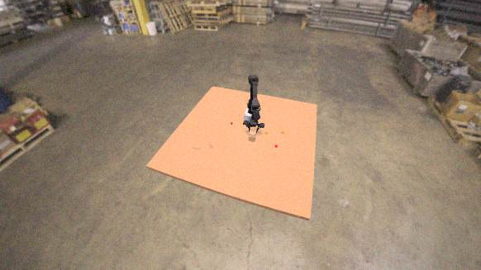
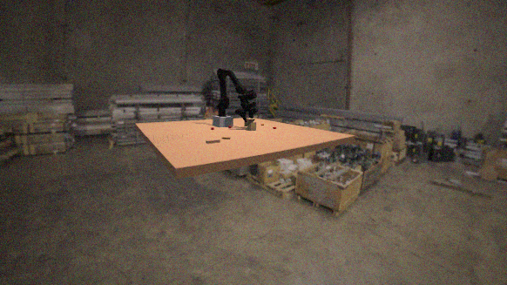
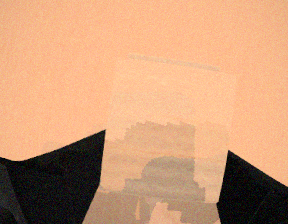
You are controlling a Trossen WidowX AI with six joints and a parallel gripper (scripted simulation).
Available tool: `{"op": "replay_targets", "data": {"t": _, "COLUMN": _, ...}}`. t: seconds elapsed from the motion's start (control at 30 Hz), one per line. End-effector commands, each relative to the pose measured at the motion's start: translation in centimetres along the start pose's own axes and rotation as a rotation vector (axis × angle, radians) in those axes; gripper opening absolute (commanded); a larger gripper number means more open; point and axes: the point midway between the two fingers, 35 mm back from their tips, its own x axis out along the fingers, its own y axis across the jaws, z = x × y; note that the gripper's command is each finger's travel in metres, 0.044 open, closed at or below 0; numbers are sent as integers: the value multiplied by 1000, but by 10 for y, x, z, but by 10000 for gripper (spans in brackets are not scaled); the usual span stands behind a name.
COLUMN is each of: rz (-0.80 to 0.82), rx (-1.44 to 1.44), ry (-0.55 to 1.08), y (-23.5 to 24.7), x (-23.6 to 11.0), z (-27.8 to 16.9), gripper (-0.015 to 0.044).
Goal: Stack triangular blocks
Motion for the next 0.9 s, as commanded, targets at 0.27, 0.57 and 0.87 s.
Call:
{"op": "replay_targets", "data": {"t": 0.27, "rz": -6, "rx": -3, "ry": -3, "y": -1, "x": 2, "z": 0, "gripper": 0}}
{"op": "replay_targets", "data": {"t": 0.57, "rz": -6, "rx": -3, "ry": -3, "y": -1, "x": 7, "z": 1, "gripper": 0}}
{"op": "replay_targets", "data": {"t": 0.87, "rz": -6, "rx": -3, "ry": -3, "y": -1, "x": 13, "z": 0, "gripper": 0}}
